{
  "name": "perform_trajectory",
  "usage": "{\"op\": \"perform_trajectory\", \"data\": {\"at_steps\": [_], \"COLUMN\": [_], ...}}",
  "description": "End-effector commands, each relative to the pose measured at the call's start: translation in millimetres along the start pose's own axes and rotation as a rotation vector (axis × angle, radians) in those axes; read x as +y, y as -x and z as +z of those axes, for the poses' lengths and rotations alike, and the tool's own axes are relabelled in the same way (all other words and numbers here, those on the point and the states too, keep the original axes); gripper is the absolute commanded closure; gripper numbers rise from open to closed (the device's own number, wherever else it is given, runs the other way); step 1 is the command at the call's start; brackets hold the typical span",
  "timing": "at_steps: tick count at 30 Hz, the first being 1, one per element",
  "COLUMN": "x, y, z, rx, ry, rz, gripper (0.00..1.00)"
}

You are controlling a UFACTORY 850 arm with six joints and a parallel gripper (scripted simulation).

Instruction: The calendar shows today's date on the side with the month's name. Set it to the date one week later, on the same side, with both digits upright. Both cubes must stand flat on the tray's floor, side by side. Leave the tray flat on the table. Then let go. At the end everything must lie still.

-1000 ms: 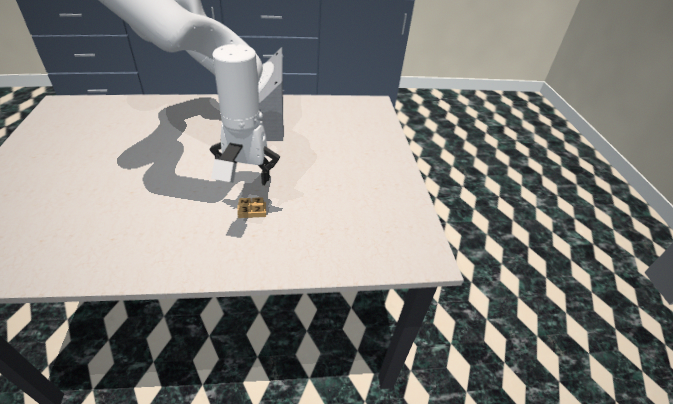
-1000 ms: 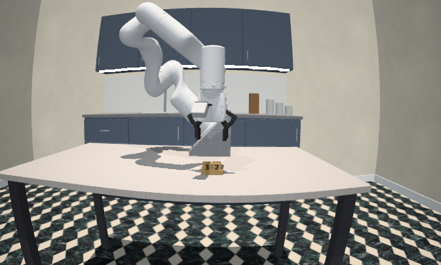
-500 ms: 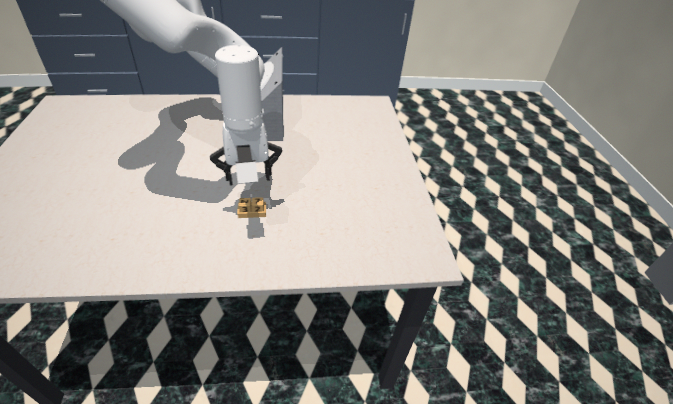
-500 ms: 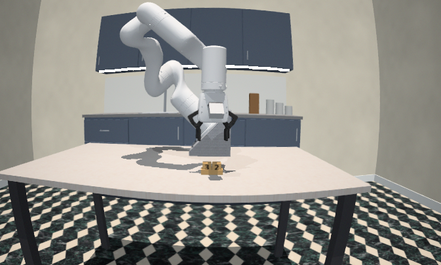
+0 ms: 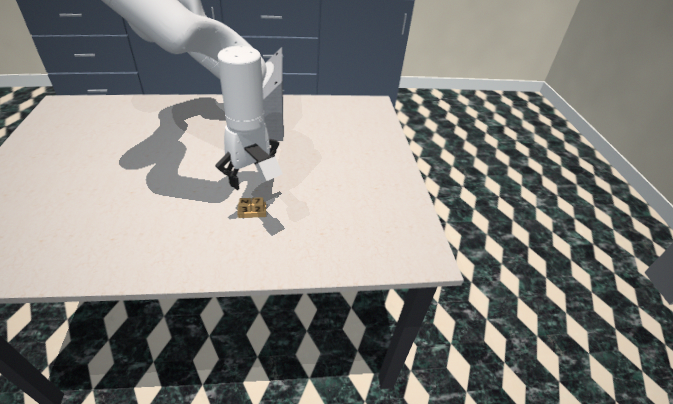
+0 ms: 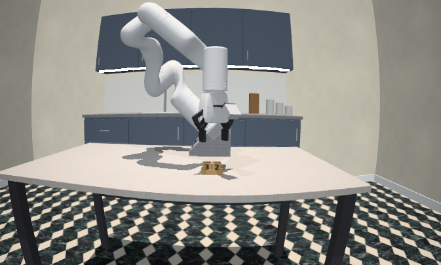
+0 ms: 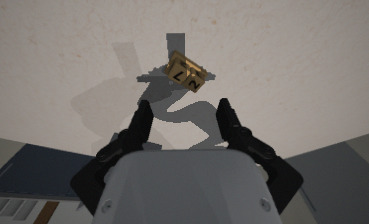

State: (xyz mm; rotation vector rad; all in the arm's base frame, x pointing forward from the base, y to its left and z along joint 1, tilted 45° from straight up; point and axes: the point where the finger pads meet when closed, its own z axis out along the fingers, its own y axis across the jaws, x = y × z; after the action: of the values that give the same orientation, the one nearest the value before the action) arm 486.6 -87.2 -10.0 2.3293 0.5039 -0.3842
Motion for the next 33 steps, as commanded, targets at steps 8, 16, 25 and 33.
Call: {"op": "perform_trajectory", "data": {"at_steps": [8, 16, 25, 33], "x": [-3.0, -5.1, -7.1, -8.4], "y": [-2.6, -3.9, -5.0, -5.7], "z": [0.7, 1.7, 2.6, 3.2], "rx": [-0.007, -0.006, -0.005, -0.004], "ry": [-0.01, -0.011, -0.011, -0.012], "rz": [-0.372, -0.609, -0.819, -0.963], "gripper": [0.0, 0.0, 0.0, 0.0]}}
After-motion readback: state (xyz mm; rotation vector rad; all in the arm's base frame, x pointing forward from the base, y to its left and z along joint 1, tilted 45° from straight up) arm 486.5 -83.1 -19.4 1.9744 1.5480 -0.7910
